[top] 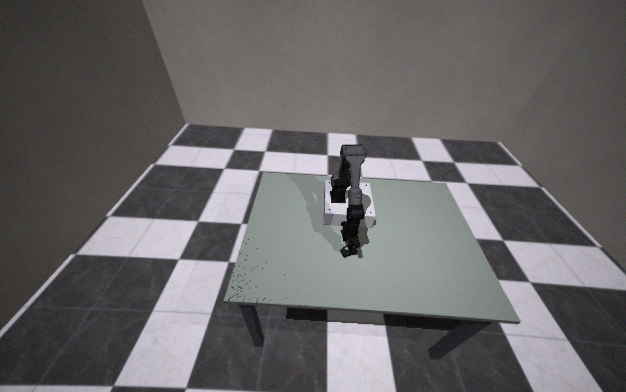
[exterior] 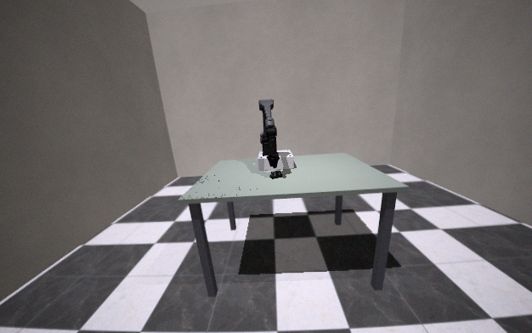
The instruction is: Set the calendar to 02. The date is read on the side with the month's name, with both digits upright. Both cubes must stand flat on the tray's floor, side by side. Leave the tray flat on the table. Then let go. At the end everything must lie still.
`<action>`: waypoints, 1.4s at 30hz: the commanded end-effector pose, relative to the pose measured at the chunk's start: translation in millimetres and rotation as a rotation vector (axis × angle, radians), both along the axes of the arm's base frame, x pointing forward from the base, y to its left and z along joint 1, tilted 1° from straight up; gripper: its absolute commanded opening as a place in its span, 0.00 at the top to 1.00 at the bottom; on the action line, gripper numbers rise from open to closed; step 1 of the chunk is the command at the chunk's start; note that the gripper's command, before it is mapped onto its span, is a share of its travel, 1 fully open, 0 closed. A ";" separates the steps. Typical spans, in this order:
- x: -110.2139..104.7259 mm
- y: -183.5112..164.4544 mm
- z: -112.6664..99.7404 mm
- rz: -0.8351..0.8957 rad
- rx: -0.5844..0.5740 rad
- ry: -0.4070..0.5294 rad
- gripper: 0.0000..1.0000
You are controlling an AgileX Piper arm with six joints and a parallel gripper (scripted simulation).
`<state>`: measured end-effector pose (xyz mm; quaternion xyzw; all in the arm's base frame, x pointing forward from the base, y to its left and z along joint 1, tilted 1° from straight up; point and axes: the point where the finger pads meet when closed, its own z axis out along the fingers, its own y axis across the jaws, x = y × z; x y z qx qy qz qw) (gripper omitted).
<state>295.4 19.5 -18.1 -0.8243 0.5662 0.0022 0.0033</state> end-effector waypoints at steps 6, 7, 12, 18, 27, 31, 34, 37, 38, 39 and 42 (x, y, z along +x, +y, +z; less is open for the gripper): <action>-0.2 0.2 -11.4 0.001 0.001 0.001 0.41; -0.2 0.2 -12.8 0.001 0.001 0.001 0.41; 0.1 0.1 -18.9 0.001 0.001 0.000 0.41; 0.3 0.1 -22.3 0.000 0.001 0.000 0.41; 0.6 0.1 -24.8 0.000 0.001 -0.001 0.41; 0.5 0.1 -24.9 0.000 0.001 -0.001 0.41; 0.5 0.1 -24.9 0.000 0.001 -0.001 0.41; 0.5 0.1 -24.9 0.000 0.001 -0.001 0.41; 0.5 0.1 -24.9 0.000 0.001 -0.001 0.41; 0.5 0.1 -24.9 0.000 0.001 -0.001 0.41; 0.5 0.1 -24.9 0.000 0.001 -0.001 0.41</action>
